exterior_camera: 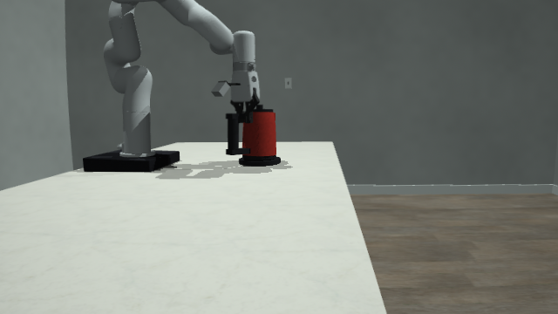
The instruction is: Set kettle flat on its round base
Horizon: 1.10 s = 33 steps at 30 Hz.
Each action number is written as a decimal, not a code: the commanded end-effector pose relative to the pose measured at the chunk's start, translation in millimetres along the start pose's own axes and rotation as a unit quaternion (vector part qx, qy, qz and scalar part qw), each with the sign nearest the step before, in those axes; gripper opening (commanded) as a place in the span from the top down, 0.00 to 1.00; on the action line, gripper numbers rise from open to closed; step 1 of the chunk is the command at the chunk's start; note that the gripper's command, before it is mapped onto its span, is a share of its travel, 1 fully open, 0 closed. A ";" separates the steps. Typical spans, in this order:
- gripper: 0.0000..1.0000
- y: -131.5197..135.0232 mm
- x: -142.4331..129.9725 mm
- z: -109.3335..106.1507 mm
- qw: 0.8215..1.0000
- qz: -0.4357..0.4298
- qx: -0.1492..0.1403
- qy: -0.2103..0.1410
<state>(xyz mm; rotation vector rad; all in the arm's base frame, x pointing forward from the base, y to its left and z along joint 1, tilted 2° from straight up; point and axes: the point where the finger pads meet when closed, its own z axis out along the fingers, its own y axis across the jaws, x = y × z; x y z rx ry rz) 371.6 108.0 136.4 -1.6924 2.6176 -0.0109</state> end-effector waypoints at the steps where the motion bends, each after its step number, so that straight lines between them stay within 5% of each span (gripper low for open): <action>1: 1.00 -1.0 -1.1 -1.3 1.000 0.000 0.001 -0.002; 27: 1.00 -1.0 -1.1 1.5 1.000 0.000 0.001 -0.002; 28: 0.19 -1.0 -1.1 1.5 1.000 0.000 0.001 -0.002; 33: 0.19 -1.0 -1.1 1.5 1.000 0.000 0.001 -0.002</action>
